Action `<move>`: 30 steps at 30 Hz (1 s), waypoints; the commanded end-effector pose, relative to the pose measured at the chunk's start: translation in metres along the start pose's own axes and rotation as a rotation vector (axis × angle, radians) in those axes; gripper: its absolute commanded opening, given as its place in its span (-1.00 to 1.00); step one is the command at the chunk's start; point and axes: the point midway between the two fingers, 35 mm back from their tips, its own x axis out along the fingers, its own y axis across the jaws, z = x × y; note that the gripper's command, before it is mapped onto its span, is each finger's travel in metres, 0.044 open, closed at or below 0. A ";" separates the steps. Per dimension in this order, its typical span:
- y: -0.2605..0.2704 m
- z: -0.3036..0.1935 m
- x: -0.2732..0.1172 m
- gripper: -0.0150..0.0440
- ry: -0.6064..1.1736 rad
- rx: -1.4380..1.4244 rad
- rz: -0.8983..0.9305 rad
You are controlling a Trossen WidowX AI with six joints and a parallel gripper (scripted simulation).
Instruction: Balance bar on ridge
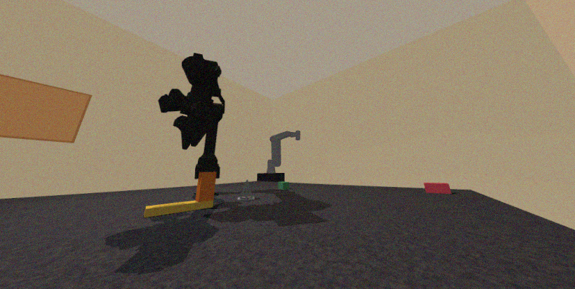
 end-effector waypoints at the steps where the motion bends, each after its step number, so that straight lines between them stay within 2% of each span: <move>1: -0.003 0.003 0.001 0.58 0.061 0.124 -0.017; 10: -0.002 0.003 0.008 0.58 0.061 0.124 -0.017; 26: -0.002 -0.003 0.109 0.58 0.061 0.124 -0.017; 30: -0.004 -0.004 0.118 0.58 0.061 0.124 -0.017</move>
